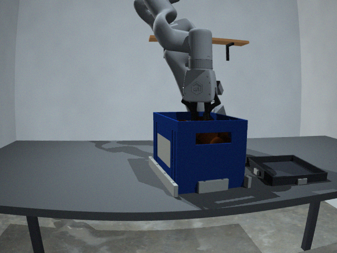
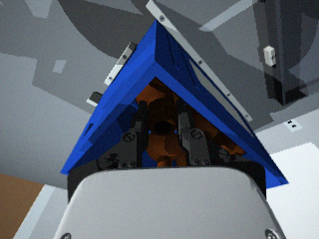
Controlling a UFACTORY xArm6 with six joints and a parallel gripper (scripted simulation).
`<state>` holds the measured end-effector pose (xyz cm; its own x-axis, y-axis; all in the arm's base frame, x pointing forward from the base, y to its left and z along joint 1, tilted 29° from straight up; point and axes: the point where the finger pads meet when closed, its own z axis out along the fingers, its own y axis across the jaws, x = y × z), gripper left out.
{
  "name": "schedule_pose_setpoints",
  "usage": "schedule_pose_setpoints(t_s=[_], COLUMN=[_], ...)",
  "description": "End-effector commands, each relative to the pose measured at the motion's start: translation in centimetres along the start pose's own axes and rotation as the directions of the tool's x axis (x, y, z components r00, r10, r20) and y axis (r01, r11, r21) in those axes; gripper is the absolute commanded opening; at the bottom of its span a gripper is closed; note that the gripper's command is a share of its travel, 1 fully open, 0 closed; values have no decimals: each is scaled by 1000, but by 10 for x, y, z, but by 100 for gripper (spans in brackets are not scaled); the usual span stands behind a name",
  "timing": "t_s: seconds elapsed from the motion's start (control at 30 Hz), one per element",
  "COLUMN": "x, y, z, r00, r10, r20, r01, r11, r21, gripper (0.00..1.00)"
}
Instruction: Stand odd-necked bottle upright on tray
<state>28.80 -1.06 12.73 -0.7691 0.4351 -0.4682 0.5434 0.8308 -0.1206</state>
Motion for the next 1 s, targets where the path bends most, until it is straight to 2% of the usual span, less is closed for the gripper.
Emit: schedule_pose_setpoints(t_s=[0.0,0.7,0.73,0.97], x=[-1,-1,-1,-1], y=[1,1,1,1], z=[-1,-1,-1,-1], r00=[1000,1000,1000,1000], r10=[1,1,1,1], r20=[2,2,2,2], r01=[-1,-1,-1,-1], r11=[1000,1000,1000,1000], r21=[-2,-2,-2,-2], gripper=[0,0,65,65])
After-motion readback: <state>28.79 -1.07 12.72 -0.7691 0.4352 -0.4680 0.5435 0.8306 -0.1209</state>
